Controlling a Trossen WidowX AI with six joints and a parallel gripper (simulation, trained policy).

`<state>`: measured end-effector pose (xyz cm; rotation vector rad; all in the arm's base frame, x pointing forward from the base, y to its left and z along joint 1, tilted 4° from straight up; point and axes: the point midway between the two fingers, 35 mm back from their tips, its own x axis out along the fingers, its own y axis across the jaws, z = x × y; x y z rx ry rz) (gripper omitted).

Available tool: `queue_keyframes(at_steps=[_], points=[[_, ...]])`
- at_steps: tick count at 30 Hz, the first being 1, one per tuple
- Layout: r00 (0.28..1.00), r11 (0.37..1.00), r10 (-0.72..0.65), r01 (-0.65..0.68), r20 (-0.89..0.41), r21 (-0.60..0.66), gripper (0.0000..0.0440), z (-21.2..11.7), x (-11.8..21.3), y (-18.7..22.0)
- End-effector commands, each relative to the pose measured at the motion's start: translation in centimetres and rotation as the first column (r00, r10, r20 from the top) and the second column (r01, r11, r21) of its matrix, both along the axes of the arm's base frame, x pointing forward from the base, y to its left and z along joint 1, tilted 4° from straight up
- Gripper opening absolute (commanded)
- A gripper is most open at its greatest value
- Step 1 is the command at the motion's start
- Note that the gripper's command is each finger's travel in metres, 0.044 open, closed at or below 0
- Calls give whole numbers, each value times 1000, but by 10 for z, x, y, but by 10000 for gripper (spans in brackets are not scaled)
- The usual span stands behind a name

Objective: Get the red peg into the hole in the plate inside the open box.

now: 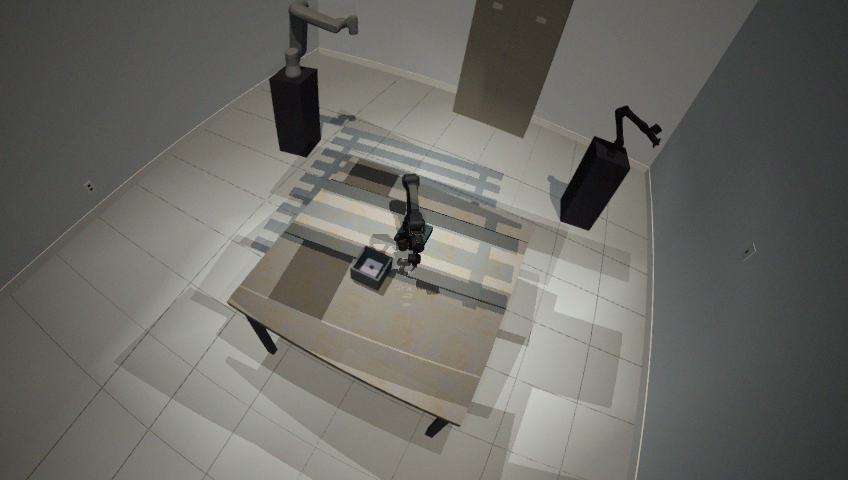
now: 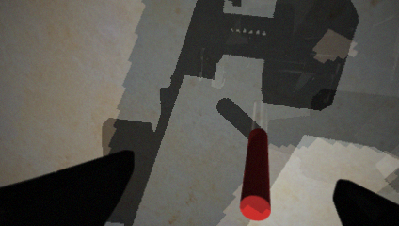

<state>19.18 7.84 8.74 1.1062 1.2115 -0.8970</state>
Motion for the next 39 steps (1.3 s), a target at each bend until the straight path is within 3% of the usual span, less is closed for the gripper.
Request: queue_keyframes(at_steps=[1,7,10,25,39], points=[[999,999,35,-35,2,-25,440,-16,1,2],[997,996,77,-77,6,-51,433,-41,0,6],[996,994,87,-88,-8,-59,389,-51,-3,6],[981,987,156,-159,-116,-22,5,-60,-15,5],[966,954,253,-257,-44,-152,0,-31,-9,-19]])
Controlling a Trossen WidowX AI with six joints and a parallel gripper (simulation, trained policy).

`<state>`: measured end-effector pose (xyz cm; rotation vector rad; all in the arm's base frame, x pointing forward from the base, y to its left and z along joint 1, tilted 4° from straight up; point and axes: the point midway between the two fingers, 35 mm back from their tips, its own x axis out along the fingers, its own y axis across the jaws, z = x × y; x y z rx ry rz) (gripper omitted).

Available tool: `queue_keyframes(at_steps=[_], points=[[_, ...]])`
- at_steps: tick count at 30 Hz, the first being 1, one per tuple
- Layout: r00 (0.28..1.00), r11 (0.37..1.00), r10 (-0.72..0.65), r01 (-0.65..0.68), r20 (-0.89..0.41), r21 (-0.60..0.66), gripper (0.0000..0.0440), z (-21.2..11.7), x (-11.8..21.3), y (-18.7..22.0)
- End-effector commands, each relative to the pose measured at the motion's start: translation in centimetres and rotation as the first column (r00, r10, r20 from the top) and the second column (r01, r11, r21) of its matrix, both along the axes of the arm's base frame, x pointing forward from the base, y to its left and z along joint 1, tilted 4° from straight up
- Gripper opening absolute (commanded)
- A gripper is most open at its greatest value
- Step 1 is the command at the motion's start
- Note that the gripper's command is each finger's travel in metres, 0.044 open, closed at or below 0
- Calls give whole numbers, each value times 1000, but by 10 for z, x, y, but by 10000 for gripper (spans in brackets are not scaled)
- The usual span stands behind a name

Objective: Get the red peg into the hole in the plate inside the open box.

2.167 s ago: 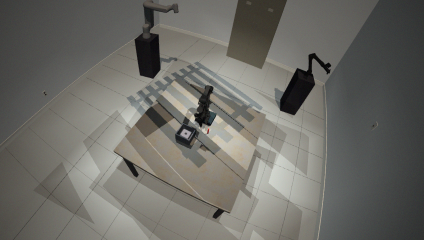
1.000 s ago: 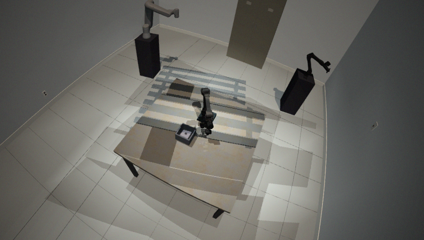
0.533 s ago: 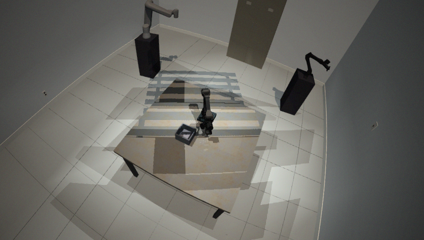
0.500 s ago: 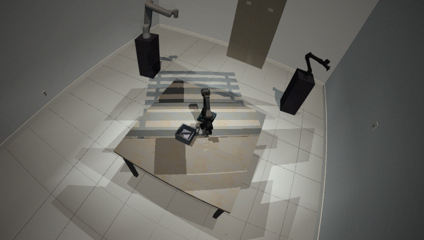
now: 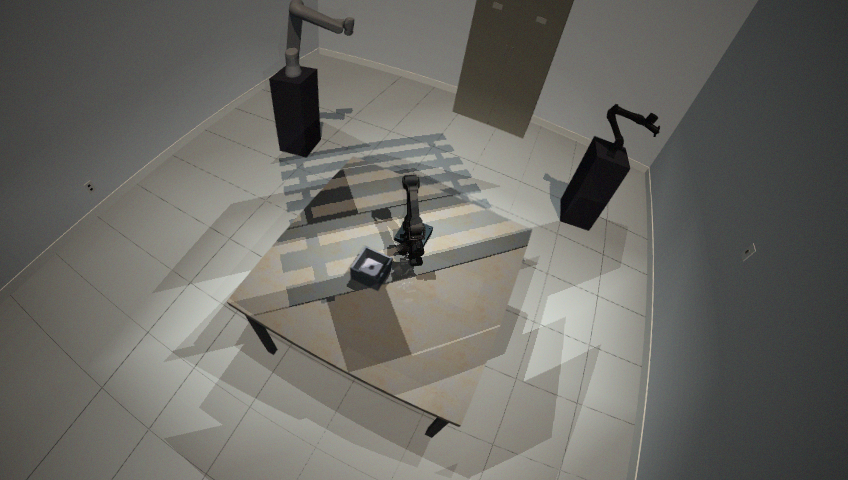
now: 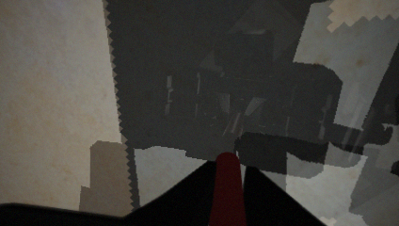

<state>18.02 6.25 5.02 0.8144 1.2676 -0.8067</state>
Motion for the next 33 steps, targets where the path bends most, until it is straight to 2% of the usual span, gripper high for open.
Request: queue_keyframes(at_steps=[1,17,33], points=[[999,999,26,-26,25,-25,0,9,4,-5],[987,984,126,-111,103,-138,0,59,26,-34],[984,978,103,-73,147,-194,0,98,61,-77]])
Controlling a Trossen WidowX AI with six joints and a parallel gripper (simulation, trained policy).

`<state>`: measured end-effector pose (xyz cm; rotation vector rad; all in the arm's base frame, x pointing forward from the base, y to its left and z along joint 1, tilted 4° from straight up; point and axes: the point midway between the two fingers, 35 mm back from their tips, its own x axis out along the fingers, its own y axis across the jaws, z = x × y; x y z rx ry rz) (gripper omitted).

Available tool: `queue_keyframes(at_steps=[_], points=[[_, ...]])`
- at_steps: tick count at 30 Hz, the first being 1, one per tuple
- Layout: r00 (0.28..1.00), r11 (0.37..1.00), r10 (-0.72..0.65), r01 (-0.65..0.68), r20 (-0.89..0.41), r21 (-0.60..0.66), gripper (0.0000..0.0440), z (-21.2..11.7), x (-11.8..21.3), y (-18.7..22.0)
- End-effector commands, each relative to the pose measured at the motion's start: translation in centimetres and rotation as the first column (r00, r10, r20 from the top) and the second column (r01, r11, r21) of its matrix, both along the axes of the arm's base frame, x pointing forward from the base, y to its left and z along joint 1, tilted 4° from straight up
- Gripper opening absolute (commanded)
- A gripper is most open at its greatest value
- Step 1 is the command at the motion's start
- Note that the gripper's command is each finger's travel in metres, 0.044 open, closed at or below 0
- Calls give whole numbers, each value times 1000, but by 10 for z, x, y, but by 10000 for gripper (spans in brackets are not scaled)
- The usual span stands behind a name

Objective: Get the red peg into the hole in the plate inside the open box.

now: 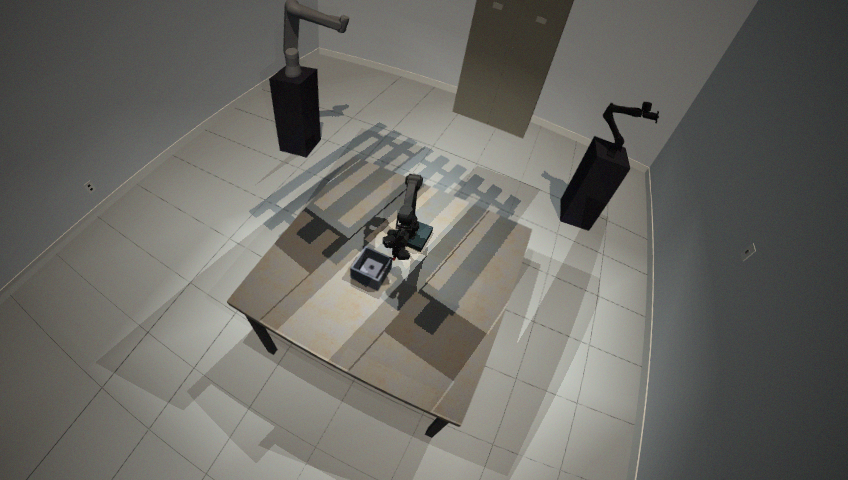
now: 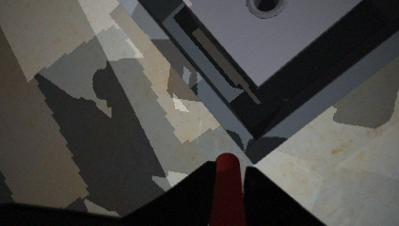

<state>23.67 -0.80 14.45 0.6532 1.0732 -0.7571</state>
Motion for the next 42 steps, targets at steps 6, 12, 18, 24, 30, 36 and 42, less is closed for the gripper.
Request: queue_keyframes(at_steps=[6,12,18,24,30,36,42], points=[[999,999,-36,36,16,-13,0,8,16,-26],[997,998,-68,69,27,-16,0,8,27,-45],[994,995,-101,102,37,-14,0,5,38,-63],[991,992,-128,129,38,-7,3,0,47,-79],[989,989,-145,145,27,8,5,-9,54,-91],[988,988,-152,152,2,21,0,-23,59,-99],[989,990,-141,142,-40,24,36,-40,63,-104]])
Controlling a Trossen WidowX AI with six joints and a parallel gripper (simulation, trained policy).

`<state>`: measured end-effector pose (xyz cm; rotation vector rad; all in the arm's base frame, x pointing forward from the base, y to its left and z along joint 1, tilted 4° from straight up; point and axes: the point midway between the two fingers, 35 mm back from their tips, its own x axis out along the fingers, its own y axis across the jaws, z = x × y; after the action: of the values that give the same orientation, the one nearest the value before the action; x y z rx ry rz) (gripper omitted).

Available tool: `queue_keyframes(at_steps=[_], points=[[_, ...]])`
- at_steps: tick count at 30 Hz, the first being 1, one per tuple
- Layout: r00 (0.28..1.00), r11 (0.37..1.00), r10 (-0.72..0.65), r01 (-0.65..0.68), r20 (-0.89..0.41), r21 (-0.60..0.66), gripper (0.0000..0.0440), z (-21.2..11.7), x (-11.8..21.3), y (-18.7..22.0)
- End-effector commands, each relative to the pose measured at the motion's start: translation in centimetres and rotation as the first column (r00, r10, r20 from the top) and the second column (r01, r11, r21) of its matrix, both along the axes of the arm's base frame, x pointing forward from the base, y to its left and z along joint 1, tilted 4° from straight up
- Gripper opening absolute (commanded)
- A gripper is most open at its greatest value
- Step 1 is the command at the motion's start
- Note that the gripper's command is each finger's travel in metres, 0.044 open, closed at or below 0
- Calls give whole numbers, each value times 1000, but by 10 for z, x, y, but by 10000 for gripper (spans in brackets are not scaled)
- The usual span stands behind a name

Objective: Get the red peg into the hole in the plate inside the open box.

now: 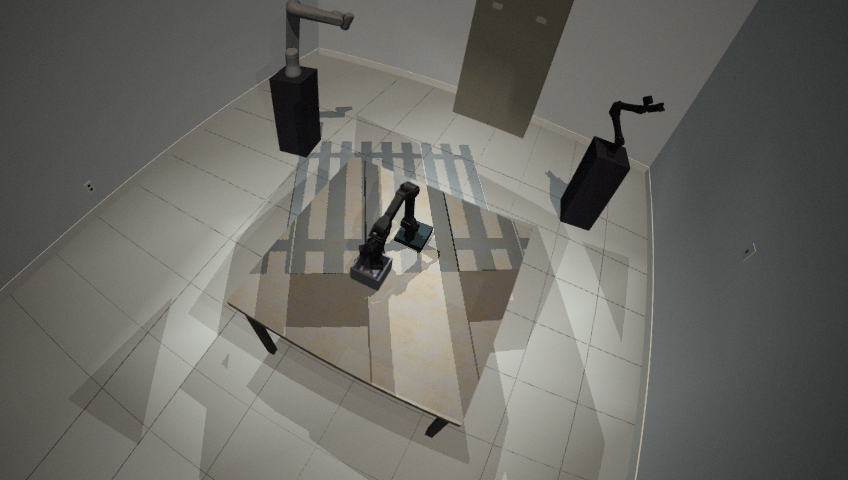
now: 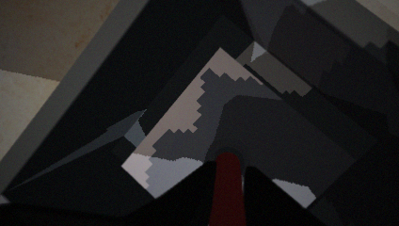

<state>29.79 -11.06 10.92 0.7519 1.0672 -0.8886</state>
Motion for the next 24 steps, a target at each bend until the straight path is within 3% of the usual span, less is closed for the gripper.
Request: queue_keyframes(at_steps=[1,5,24], points=[[1000,1000,15,-15,-17,6,59,-7,2,-2],[998,999,39,-39,-51,9,137,-14,2,-5],[983,991,136,-134,-123,24,112,-9,29,-18]])
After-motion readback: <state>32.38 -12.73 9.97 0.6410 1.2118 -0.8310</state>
